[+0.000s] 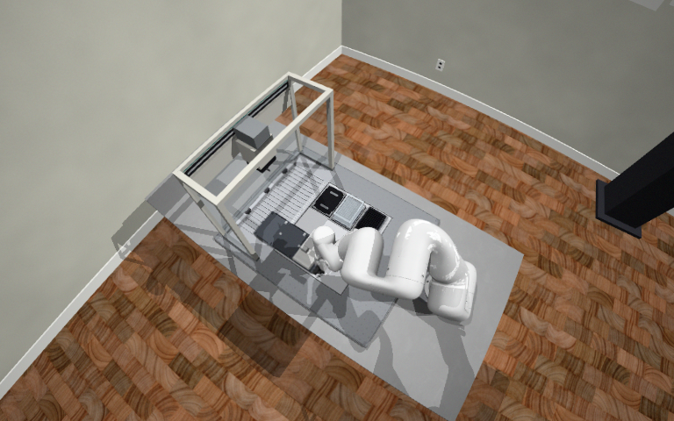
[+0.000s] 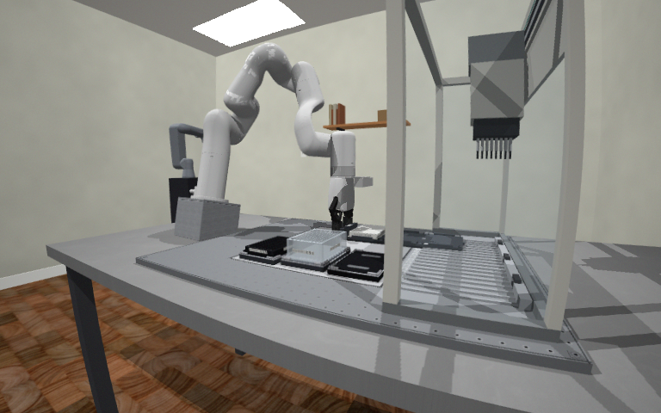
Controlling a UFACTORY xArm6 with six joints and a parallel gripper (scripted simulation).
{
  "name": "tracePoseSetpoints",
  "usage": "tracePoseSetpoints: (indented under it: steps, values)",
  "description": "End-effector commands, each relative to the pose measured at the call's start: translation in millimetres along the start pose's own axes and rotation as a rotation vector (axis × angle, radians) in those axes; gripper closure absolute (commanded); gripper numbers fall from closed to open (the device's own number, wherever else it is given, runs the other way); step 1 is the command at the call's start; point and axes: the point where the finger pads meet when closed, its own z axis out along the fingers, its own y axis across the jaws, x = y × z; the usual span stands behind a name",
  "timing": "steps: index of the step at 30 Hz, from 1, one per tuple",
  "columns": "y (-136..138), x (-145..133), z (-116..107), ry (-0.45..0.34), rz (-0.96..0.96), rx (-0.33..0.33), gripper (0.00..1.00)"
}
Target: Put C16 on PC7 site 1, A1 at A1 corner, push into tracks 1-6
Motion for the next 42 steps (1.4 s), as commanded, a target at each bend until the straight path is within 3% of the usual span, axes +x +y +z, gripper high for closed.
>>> tracePoseSetpoints:
  steps: [1, 42]
  values:
    - [0, 6, -1, 0.004, 0.000, 0.001, 0.18]
    - [0, 43, -2, 0.004, 0.000, 0.001, 0.18]
